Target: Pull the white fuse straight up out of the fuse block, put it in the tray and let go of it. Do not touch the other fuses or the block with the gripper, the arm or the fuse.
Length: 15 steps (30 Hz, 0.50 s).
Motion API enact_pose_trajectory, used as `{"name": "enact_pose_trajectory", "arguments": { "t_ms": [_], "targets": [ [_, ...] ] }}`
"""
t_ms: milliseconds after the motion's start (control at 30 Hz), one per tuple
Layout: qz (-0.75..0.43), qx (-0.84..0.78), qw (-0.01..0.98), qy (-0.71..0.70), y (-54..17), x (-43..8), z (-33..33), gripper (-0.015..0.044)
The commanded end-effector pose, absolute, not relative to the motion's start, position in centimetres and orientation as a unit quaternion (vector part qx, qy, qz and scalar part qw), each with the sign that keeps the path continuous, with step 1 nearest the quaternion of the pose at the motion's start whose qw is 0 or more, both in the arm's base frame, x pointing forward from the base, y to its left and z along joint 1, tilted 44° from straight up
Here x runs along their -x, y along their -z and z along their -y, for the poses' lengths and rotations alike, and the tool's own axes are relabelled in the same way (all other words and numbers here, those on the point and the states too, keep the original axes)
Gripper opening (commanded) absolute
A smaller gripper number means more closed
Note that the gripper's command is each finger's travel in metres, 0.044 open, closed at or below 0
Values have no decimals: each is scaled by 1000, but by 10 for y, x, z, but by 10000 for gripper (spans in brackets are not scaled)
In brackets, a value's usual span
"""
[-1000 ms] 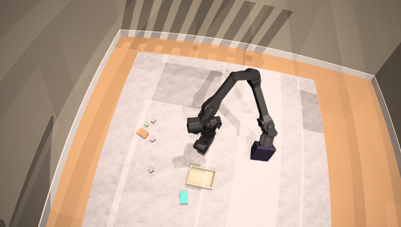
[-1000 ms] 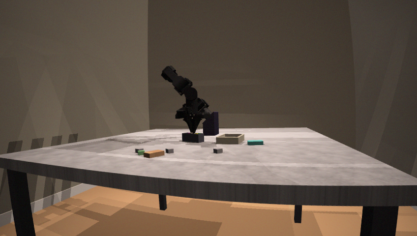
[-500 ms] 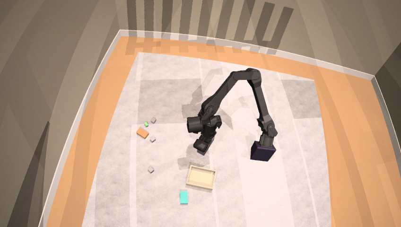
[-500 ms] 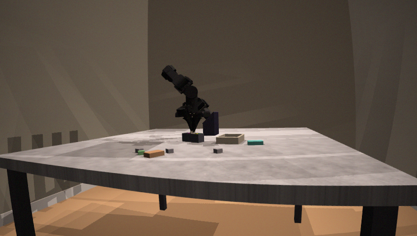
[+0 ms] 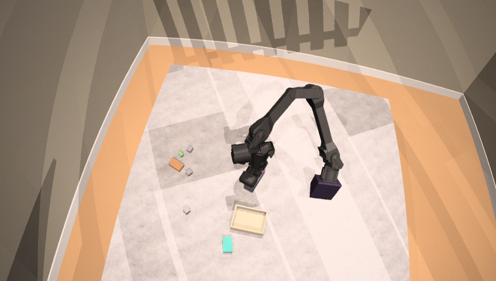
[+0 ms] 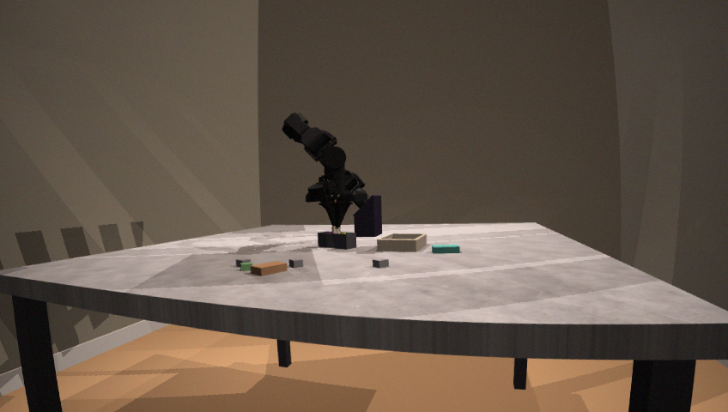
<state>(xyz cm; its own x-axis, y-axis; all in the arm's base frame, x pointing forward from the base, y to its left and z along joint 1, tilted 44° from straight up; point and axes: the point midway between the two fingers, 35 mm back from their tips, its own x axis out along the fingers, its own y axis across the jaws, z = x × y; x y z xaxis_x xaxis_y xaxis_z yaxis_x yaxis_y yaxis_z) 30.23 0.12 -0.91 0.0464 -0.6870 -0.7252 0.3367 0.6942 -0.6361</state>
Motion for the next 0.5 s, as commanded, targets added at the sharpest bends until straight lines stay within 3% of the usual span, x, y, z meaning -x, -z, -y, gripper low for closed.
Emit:
{"name": "enact_pose_trajectory", "arguments": {
  "t_ms": [0,467],
  "targets": [
    [-588,145,709,361,7,-303,-4,0],
    [-588,146,709,361,2,-302,-9,0]
  ]
}}
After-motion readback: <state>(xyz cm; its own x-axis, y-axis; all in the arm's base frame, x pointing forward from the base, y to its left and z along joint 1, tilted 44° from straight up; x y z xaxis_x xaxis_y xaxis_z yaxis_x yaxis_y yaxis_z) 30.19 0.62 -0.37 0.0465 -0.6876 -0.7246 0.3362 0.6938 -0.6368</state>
